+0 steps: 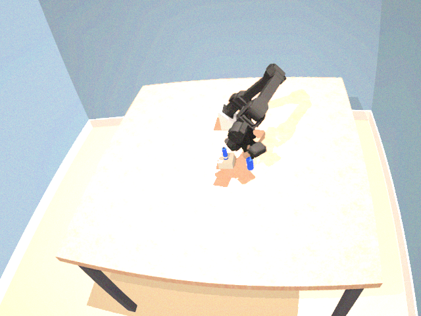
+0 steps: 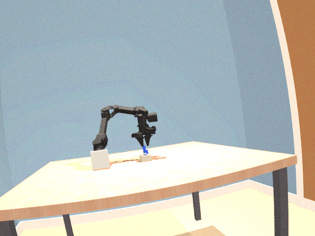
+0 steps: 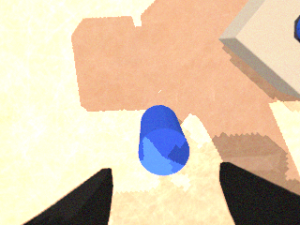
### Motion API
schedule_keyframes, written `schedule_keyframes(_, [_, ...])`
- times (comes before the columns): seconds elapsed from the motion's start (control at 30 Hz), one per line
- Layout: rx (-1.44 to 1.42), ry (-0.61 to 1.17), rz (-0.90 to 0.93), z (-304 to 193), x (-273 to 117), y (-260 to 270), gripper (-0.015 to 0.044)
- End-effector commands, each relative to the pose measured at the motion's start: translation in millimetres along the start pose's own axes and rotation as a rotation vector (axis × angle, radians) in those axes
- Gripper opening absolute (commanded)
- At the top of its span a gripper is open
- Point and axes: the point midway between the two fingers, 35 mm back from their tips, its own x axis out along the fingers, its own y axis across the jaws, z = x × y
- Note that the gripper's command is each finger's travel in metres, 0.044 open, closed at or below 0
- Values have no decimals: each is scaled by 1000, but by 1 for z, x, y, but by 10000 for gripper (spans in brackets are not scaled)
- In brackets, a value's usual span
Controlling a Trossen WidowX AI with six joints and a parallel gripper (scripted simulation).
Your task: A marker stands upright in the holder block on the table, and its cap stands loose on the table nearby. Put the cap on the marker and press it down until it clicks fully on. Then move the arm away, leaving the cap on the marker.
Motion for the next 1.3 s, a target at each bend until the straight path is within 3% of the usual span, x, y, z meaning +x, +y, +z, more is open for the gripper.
schedule_keyframes(0.0, [6, 1, 4, -1, 7, 0, 248])
schedule_keyframes(1.17, [5, 2, 6, -1, 59, 0, 248])
schedule_keyframes(1.27, [5, 2, 6, -1, 59, 0, 169])
